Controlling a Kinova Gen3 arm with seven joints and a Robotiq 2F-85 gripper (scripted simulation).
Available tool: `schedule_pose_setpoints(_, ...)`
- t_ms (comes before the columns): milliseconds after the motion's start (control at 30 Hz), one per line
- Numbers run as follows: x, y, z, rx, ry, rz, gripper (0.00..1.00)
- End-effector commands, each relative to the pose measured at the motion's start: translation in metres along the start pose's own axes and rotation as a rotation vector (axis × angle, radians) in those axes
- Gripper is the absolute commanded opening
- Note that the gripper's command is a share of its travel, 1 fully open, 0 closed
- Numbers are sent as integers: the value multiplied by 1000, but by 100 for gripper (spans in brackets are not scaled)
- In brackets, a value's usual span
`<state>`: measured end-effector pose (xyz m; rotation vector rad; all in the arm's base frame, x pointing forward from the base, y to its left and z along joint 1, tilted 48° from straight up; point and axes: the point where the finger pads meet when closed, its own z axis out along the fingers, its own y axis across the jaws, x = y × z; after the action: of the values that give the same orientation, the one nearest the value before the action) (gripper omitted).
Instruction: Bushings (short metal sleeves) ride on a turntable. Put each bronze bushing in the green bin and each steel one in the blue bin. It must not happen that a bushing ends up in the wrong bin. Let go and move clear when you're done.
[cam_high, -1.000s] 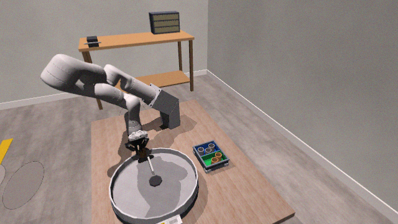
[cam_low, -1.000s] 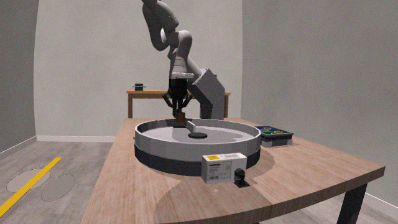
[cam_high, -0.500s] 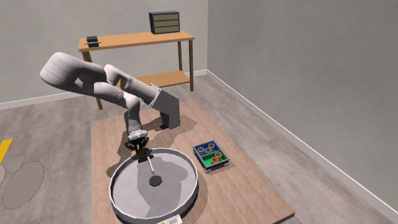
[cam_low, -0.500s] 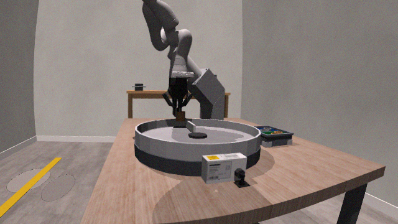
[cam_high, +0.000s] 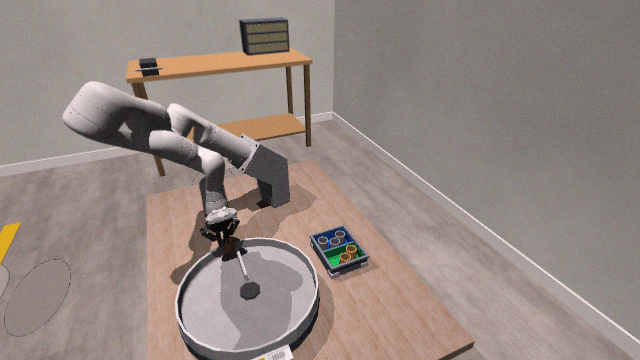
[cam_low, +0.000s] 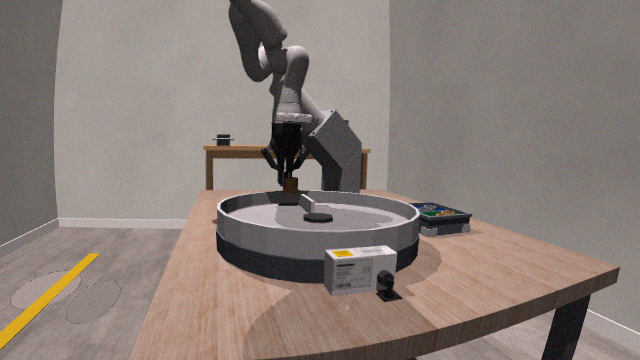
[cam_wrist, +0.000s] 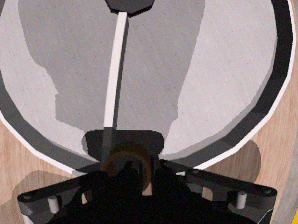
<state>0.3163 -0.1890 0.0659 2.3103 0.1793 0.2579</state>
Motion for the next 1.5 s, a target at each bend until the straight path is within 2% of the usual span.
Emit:
schedule_pose_setpoints(0,0,0,-1,0,1,0,0)
schedule_pose_setpoints(1467,0,0,-12,1,1,0,0)
